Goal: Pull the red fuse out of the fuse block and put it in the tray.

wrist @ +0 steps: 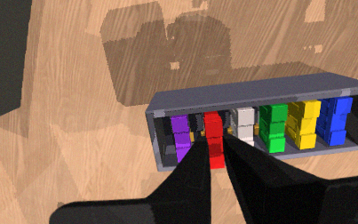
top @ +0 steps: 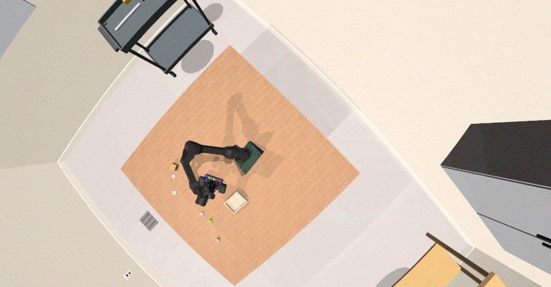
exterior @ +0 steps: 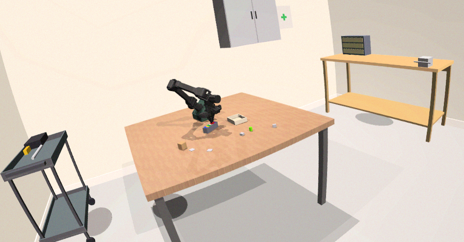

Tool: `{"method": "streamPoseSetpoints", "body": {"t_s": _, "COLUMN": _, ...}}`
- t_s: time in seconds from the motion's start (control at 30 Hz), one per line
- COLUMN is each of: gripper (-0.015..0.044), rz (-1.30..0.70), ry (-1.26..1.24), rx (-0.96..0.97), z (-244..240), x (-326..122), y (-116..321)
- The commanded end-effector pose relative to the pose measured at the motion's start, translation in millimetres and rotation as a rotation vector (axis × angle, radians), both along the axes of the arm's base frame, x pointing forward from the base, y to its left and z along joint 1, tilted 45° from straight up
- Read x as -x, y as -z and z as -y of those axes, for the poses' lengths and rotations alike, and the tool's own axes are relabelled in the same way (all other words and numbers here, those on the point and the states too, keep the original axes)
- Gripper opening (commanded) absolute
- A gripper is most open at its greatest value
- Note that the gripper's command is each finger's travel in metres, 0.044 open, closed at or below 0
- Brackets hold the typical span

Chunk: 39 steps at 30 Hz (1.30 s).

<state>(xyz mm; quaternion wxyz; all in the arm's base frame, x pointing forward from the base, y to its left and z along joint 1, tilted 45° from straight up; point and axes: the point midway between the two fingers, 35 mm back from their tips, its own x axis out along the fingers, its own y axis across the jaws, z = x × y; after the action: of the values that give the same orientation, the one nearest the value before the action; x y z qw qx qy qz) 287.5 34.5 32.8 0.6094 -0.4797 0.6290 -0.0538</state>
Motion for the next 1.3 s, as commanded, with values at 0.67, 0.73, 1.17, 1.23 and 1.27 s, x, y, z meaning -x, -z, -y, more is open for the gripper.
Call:
{"method": "streamPoseSetpoints", "body": {"t_s": 0.67, "gripper": 0.0000, "rz": 0.005, "ry": -0.002, "rx": -0.005, "z": -10, "x": 2, "y": -10}}
{"method": "streamPoseSetpoints", "body": {"t_s": 0.73, "gripper": 0.0000, "rz": 0.005, "ry": -0.002, "rx": -0.005, "z": -11, "x": 2, "y": -10}}
{"method": "streamPoseSetpoints", "body": {"t_s": 1.17, "gripper": 0.0000, "rz": 0.005, "ry": -0.003, "rx": -0.004, "z": -15, "x": 4, "y": -15}}
{"method": "streamPoseSetpoints", "body": {"t_s": 1.23, "gripper": 0.0000, "rz": 0.005, "ry": -0.003, "rx": -0.004, "z": -16, "x": 4, "y": -16}}
{"method": "streamPoseSetpoints", "body": {"t_s": 1.27, "gripper": 0.0000, "rz": 0.005, "ry": -0.003, "rx": -0.004, "z": -16, "x": 4, "y": -16}}
